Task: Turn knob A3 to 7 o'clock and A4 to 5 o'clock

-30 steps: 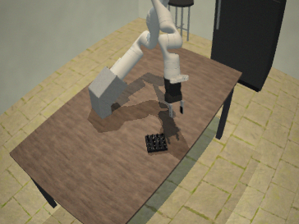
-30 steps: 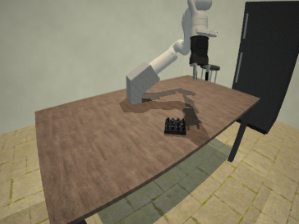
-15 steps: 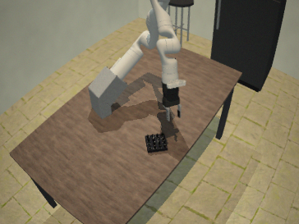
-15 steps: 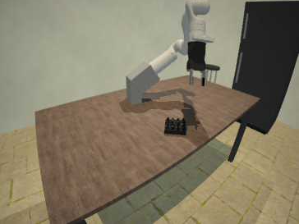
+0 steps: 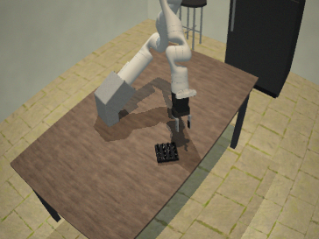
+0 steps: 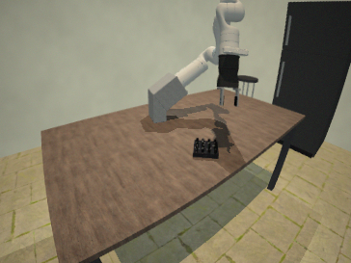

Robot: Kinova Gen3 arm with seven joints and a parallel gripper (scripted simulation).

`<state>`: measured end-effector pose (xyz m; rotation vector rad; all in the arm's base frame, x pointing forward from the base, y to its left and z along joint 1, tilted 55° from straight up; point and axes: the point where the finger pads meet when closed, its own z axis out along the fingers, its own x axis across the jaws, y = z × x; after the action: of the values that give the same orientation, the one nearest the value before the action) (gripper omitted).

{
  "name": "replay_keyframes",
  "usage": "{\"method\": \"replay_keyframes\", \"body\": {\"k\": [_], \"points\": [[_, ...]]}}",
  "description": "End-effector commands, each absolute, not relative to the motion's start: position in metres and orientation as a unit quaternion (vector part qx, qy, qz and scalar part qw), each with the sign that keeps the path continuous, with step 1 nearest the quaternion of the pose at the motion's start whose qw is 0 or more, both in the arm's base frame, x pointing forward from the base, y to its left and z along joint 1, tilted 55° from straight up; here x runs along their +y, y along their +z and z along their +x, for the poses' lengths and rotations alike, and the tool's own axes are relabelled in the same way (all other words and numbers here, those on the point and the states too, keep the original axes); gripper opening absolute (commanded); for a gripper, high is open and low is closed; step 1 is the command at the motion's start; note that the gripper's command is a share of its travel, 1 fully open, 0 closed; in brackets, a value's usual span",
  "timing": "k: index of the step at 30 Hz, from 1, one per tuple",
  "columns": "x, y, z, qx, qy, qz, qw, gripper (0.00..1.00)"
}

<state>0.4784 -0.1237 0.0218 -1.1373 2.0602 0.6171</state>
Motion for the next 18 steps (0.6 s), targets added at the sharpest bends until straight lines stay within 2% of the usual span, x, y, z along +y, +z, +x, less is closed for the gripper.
{"method": "replay_keyframes", "body": {"k": [1, 18], "points": [[-0.115, 0.013, 0.475, 0.795, 0.248, -0.435, 0.343, 1.0], [-0.095, -0.005, 0.467, 0.798, 0.269, -0.425, 0.332, 1.0]]}}
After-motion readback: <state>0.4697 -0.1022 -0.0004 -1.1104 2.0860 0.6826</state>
